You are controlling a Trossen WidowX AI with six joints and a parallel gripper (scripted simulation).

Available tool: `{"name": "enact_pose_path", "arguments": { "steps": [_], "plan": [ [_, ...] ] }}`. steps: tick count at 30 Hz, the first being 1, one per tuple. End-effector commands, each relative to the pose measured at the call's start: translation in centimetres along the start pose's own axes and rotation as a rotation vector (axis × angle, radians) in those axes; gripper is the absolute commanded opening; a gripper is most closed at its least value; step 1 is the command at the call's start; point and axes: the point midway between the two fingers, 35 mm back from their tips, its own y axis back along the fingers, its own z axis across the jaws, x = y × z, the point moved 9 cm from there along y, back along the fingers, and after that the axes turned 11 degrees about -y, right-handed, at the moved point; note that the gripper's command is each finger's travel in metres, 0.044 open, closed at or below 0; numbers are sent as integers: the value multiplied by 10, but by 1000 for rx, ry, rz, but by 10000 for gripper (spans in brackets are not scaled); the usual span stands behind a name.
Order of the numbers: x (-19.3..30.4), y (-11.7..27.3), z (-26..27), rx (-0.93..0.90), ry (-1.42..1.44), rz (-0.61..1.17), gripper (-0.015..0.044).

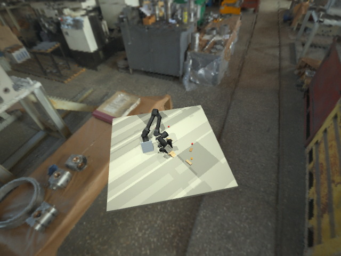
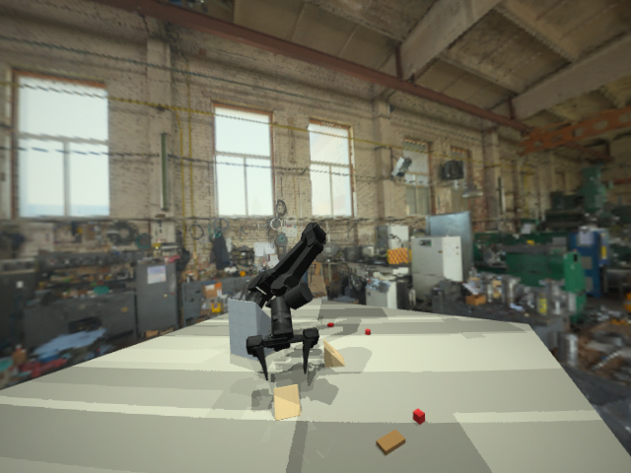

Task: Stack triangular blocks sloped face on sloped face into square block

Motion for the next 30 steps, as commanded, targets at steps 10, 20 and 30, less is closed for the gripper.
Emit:
{"name": "enact_pose_path", "arguments": {
  "steps": [10,20,30],
  "plan": [
    [-6,-45,6,6,5,7,440],
    [-7,-43,7,4,8,2,335],
    [-7,-43,7,4,8,2,210]
  ]
}}
